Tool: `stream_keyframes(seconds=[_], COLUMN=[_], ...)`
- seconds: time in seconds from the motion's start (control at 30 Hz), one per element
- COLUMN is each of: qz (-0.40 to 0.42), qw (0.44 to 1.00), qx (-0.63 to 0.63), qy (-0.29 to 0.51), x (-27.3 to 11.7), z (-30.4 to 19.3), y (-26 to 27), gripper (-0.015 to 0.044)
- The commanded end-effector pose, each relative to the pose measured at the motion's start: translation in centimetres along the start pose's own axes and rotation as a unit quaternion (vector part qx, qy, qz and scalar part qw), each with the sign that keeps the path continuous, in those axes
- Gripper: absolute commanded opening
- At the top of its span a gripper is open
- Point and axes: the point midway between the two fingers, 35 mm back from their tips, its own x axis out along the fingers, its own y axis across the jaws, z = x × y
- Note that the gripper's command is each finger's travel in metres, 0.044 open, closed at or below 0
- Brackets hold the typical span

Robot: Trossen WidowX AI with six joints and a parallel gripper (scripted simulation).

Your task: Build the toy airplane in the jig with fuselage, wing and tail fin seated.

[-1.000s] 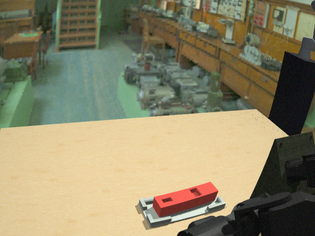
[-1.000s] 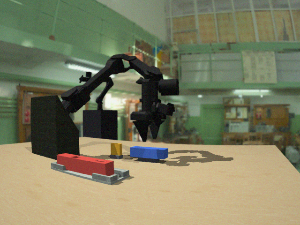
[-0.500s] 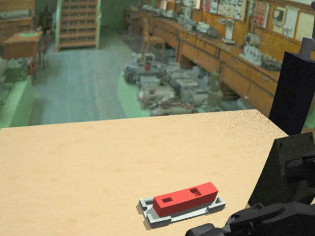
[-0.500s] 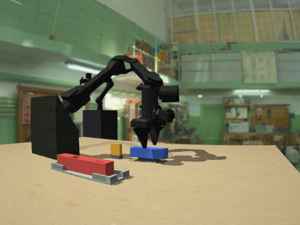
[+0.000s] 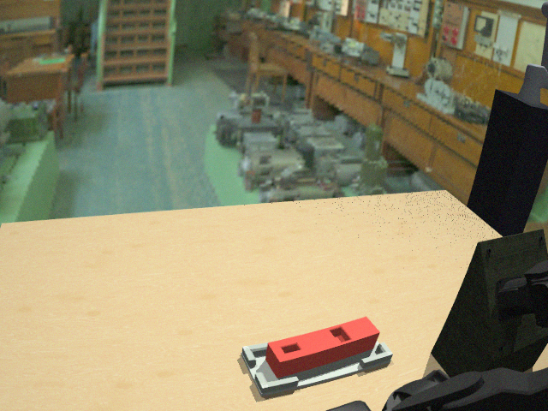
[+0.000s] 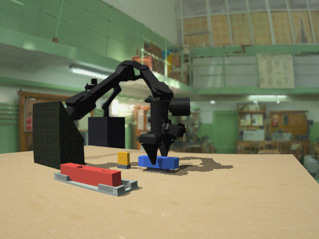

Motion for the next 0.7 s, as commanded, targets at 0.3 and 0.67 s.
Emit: stream_keyframes(seconds=[0.3,0.67], qz=[-0.002,-0.002], qw=[1.000,1.000], qx=[0.006,0.006], qy=[0.003,0.003], x=[0.84,0.82], z=[-0.27,-0.27], y=[-0.18,-0.18], gripper=[0.0230,0.0098])
